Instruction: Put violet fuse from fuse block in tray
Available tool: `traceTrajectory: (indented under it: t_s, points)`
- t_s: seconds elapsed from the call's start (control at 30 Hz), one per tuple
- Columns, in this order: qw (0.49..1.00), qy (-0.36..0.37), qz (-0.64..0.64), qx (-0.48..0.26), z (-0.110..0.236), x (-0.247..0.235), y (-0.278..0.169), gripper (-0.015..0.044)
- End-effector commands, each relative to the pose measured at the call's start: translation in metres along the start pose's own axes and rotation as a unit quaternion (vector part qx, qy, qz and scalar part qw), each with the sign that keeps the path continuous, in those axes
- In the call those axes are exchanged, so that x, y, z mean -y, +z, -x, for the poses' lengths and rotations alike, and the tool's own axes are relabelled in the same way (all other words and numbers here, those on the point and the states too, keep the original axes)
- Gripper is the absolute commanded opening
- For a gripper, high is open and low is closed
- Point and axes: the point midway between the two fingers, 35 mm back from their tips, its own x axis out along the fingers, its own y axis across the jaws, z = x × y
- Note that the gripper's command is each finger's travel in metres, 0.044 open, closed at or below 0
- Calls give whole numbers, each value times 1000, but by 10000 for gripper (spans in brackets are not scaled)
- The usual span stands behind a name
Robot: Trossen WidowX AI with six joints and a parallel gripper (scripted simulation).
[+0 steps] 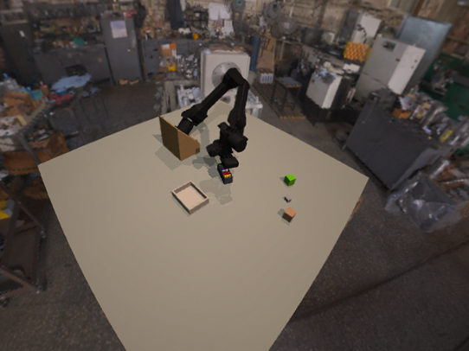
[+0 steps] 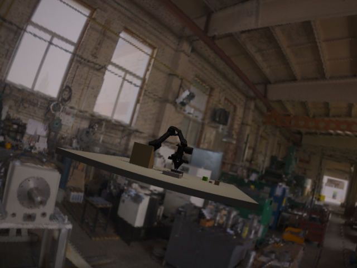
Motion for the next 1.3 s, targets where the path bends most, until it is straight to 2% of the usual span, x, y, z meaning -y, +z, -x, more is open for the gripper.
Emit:
traceTrajectory:
  t_s: [0.0,0.77,1.1,1.27]
  points:
    - [1000,-1,-2,-2,-1,0,0,65]
    - [1000,-2,-2,-2,-11,1,0,65]
    - [1000,0,0,0,-10,0,0,0]
    - [1000,0,0,0,-10,0,0,0]
